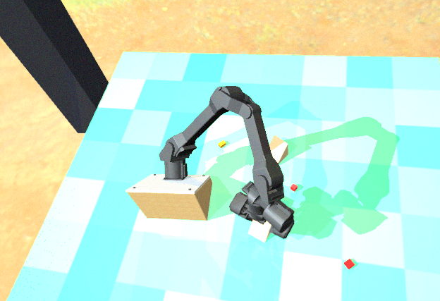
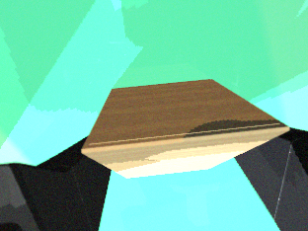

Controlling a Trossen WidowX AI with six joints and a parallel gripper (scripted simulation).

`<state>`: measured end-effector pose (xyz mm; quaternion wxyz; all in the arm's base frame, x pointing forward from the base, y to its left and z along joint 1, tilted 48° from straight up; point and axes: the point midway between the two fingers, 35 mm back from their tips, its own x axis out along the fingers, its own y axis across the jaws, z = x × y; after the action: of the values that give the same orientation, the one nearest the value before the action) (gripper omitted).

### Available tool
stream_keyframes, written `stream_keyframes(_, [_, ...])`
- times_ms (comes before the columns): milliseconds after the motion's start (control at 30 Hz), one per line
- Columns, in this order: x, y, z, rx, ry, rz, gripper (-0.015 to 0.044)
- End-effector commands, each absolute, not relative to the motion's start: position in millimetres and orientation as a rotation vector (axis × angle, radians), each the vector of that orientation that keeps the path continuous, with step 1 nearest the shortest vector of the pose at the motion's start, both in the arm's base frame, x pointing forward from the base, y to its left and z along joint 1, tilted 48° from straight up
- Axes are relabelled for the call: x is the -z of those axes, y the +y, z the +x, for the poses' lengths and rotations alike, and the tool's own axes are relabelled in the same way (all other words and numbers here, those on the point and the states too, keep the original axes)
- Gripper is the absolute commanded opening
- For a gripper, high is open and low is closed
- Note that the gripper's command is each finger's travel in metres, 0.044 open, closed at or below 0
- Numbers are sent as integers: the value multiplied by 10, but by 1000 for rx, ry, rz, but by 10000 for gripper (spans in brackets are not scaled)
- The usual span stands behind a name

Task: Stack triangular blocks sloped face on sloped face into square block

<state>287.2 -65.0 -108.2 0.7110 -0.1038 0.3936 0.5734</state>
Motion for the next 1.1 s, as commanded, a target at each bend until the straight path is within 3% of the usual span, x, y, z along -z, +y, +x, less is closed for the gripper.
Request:
stream_keyframes(0, [1080, -652, 2873, -1273, 872, -231, 420])
stream_keyframes(33, [1080, -652, 2873, -1273, 872, -231, 440])
stream_keyframes(267, [1065, -671, 2875, -1272, 873, -232, 440])
stream_keyframes(467, [676, -1099, 2849, -1271, 876, -232, 440])
stream_keyframes(800, [720, -1068, 2871, -1252, 882, -221, 440])
stream_keyframes(1067, [617, -983, 2934, -898, 1366, 199, 440])
